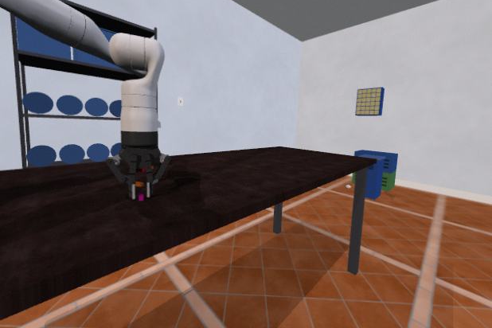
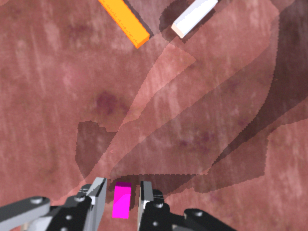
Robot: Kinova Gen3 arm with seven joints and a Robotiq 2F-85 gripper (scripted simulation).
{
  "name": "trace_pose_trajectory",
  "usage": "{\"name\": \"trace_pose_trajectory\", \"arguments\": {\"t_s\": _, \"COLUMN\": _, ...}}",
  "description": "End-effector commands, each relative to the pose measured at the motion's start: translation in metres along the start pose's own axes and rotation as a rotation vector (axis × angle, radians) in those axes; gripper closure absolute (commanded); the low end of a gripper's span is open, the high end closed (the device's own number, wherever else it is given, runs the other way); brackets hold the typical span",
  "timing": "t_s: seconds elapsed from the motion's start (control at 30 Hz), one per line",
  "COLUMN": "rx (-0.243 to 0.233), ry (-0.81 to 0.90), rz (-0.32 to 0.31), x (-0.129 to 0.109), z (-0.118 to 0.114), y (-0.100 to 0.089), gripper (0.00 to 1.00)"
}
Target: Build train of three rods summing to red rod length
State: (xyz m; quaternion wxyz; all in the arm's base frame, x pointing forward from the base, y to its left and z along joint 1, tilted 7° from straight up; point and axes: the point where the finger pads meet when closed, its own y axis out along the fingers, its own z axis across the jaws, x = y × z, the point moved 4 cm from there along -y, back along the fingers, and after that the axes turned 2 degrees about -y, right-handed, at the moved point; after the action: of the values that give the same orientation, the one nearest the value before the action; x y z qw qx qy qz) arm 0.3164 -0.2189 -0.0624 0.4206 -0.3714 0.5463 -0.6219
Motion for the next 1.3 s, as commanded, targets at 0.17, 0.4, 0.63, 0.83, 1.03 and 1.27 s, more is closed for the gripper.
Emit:
{"name": "trace_pose_trajectory", "arguments": {"t_s": 0.17, "rx": 0.005, "ry": -0.003, "rz": -0.002, "x": 0.0012, "z": 0.0021, "y": 0.0014, "gripper": 0.95}}
{"name": "trace_pose_trajectory", "arguments": {"t_s": 0.4, "rx": 0.005, "ry": -0.003, "rz": -0.002, "x": 0.0012, "z": 0.0021, "y": 0.0014, "gripper": 0.95}}
{"name": "trace_pose_trajectory", "arguments": {"t_s": 0.63, "rx": 0.005, "ry": -0.003, "rz": -0.002, "x": 0.0012, "z": 0.0021, "y": 0.0014, "gripper": 0.95}}
{"name": "trace_pose_trajectory", "arguments": {"t_s": 0.83, "rx": 0.005, "ry": -0.003, "rz": -0.002, "x": 0.0012, "z": 0.0021, "y": 0.0014, "gripper": 0.95}}
{"name": "trace_pose_trajectory", "arguments": {"t_s": 1.03, "rx": 0.005, "ry": -0.003, "rz": -0.002, "x": 0.0012, "z": 0.0021, "y": 0.0014, "gripper": 0.95}}
{"name": "trace_pose_trajectory", "arguments": {"t_s": 1.27, "rx": 0.005, "ry": -0.002, "rz": -0.002, "x": 0.0013, "z": 0.0020, "y": 0.0010, "gripper": 0.95}}
